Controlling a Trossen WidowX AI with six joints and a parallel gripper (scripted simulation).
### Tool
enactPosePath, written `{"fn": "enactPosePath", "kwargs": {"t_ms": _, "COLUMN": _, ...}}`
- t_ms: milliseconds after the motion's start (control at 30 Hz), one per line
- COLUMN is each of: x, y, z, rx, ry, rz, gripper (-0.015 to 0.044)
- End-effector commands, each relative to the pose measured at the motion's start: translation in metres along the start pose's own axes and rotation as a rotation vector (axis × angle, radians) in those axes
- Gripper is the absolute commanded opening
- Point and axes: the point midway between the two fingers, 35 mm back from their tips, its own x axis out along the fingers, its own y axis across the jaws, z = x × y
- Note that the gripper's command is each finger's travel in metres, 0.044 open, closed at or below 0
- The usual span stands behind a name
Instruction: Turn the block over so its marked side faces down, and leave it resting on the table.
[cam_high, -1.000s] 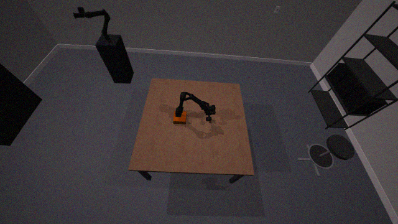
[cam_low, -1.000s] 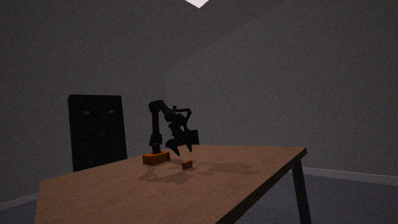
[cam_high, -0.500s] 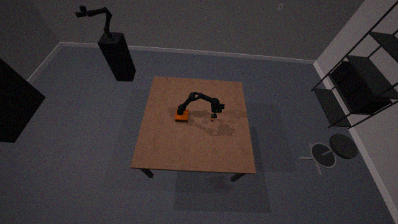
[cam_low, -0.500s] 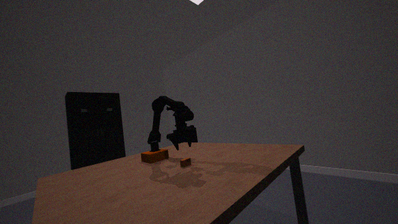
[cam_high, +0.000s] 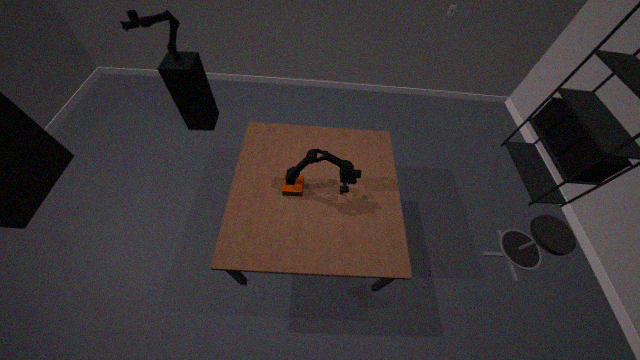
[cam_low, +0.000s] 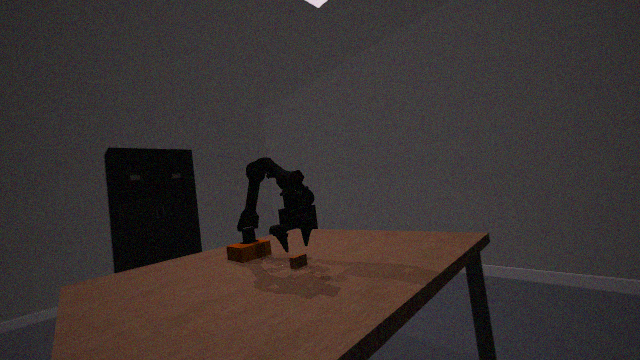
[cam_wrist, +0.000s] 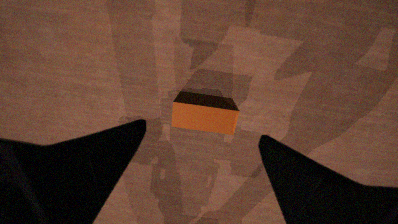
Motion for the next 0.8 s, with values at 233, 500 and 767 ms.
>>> {"fn": "enactPosePath", "kwargs": {"t_ms": 233, "x": 0.017, "y": -0.001, "z": 0.000, "rx": 0.003, "ry": -0.001, "rz": -0.004, "gripper": 0.0440}}
{"fn": "enactPosePath", "kwargs": {"t_ms": 500, "x": 0.030, "y": -0.001, "z": 0.000, "rx": 0.003, "ry": -0.001, "rz": -0.004, "gripper": 0.0440}}
{"fn": "enactPosePath", "kwargs": {"t_ms": 767, "x": 0.041, "y": -0.001, "z": 0.000, "rx": 0.003, "ry": -0.001, "rz": -0.003, "gripper": 0.0440}}
